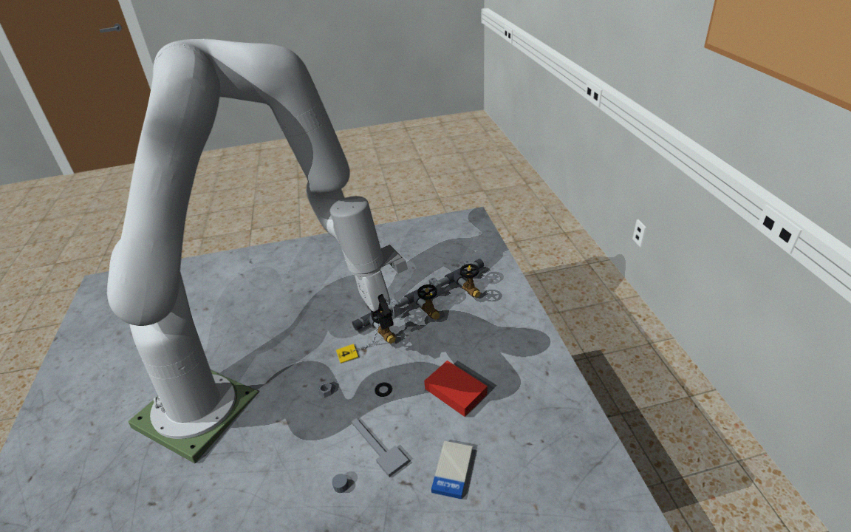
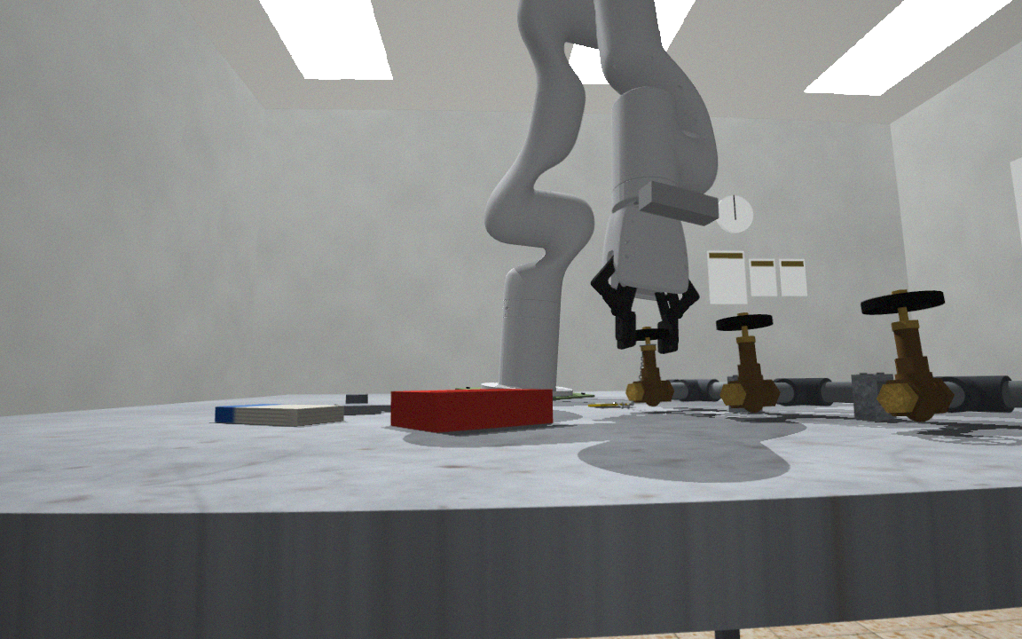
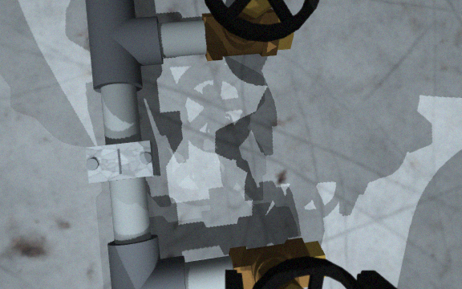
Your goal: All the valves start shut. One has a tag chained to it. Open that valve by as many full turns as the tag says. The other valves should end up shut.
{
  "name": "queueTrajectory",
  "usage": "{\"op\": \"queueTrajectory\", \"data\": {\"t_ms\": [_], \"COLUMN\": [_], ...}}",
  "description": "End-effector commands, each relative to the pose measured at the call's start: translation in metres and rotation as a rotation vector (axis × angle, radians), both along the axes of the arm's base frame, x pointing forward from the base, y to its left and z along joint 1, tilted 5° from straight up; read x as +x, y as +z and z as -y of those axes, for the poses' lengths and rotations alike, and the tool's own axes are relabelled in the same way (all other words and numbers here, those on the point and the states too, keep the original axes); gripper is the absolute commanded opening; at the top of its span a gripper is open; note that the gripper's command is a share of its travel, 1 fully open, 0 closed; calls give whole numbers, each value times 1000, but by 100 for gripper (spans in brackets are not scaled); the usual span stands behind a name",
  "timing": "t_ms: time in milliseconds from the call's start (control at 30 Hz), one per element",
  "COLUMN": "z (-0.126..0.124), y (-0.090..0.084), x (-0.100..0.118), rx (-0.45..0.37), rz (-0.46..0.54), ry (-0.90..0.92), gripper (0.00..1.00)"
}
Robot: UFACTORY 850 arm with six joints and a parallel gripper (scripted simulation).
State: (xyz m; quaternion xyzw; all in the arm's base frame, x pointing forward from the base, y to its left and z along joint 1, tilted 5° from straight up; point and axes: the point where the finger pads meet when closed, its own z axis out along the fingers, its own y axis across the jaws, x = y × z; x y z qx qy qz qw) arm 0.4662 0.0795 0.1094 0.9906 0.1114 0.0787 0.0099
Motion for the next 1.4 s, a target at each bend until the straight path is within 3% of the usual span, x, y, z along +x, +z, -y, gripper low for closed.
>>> {"op": "queueTrajectory", "data": {"t_ms": [0,300,367,400,533,767,1367], "z": [0,0,0,0,0,0,0], "y": [1,1,1,1,1,1,1], "x": [1,1,1,1,1,1,1], "rx": [-6,-71,-71,-85,-102,-93,-90], "rz": [1,19,19,23,28,23,22], "ry": [280,657,657,781,926,1200,1211], "gripper": [0,0,0,0,0,0,0]}}
